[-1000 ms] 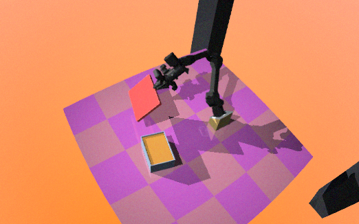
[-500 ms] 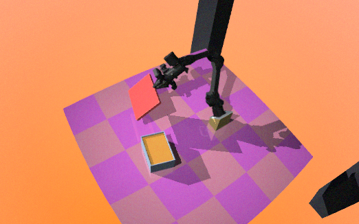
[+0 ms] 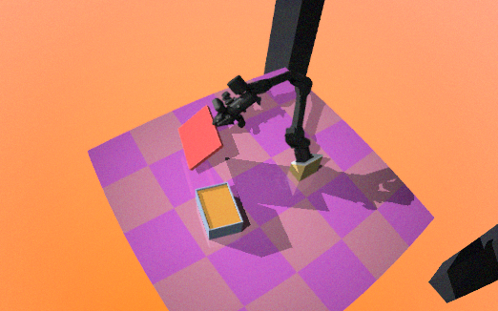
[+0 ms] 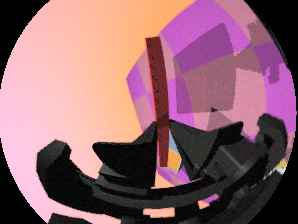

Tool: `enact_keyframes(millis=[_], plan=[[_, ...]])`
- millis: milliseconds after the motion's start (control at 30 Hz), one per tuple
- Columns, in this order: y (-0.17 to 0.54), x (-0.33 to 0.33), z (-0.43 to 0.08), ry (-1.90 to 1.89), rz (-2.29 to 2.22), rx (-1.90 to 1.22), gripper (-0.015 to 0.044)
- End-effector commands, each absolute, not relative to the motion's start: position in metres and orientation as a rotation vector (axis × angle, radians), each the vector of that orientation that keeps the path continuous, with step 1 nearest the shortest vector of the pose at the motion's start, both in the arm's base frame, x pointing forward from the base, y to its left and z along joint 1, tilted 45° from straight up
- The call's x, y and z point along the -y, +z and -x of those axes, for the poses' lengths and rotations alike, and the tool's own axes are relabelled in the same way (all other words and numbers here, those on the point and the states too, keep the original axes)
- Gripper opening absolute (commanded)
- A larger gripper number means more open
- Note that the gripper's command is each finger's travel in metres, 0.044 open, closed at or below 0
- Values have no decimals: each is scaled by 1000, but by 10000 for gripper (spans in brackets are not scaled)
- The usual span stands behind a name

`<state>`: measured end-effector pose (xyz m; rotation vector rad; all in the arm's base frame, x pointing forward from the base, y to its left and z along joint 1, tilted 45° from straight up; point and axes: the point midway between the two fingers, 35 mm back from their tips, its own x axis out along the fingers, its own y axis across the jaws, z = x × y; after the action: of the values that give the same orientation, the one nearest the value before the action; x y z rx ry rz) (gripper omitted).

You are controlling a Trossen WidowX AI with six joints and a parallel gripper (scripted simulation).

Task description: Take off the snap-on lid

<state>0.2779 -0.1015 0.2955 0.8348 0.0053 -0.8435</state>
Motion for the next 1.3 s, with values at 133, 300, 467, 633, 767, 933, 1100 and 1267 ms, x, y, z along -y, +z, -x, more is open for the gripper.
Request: enact_keyframes(millis=[133,300,467,633,767,933,1100,1267], plan=[[292,105,-278,-830,-838,-3,0],[290,108,-278,-830,-838,-2,0],[287,110,-277,-830,-838,-2,0],[284,113,-277,-830,-838,-2,0],[282,116,-277,-830,-837,-1,0],[279,118,-277,-830,-837,-1,0],[277,121,-276,-830,-837,-1,0],[274,124,-276,-830,-837,0,0]])
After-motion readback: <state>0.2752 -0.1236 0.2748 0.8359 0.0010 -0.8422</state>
